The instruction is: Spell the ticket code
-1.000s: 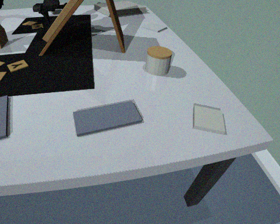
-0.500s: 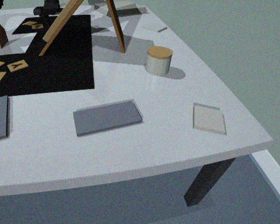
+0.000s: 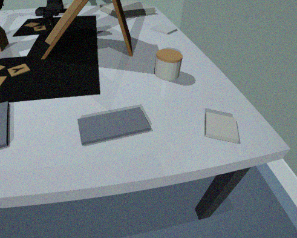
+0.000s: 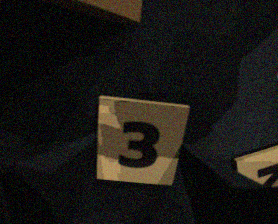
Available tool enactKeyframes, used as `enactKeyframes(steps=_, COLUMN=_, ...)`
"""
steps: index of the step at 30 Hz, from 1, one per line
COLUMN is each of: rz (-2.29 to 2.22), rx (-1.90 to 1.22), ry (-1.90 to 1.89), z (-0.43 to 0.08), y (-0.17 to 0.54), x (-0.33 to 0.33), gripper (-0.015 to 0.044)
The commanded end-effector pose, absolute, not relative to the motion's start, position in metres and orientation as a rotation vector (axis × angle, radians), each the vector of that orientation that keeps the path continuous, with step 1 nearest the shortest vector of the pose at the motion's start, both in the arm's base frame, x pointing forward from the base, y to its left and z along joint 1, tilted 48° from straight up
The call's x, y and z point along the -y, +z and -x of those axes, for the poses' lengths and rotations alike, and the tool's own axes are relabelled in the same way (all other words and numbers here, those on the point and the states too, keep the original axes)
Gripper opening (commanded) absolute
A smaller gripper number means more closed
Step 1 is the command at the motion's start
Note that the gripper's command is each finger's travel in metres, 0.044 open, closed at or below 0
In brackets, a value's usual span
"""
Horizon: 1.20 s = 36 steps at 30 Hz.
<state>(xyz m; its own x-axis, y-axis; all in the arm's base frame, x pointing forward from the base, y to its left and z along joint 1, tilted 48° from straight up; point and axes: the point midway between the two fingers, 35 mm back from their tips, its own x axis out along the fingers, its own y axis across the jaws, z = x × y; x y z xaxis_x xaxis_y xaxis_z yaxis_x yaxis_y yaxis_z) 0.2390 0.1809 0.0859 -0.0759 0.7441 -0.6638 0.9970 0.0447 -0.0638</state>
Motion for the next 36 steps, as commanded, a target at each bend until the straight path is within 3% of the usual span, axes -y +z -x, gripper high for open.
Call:
enactKeyframes(steps=1, rz=-1.748, rx=-1.868, ry=-0.735, z=-0.239, y=0.088, x=-0.179, gripper=0.0129)
enactKeyframes(steps=6, rz=-1.748, rx=-1.868, ry=-0.735, z=-0.238, y=0.09, x=-0.177, gripper=0.0)
enactKeyframes(steps=36, rz=-1.747, rx=-1.867, ry=-0.736, z=-0.236, y=0.099, x=-0.163, gripper=0.0)
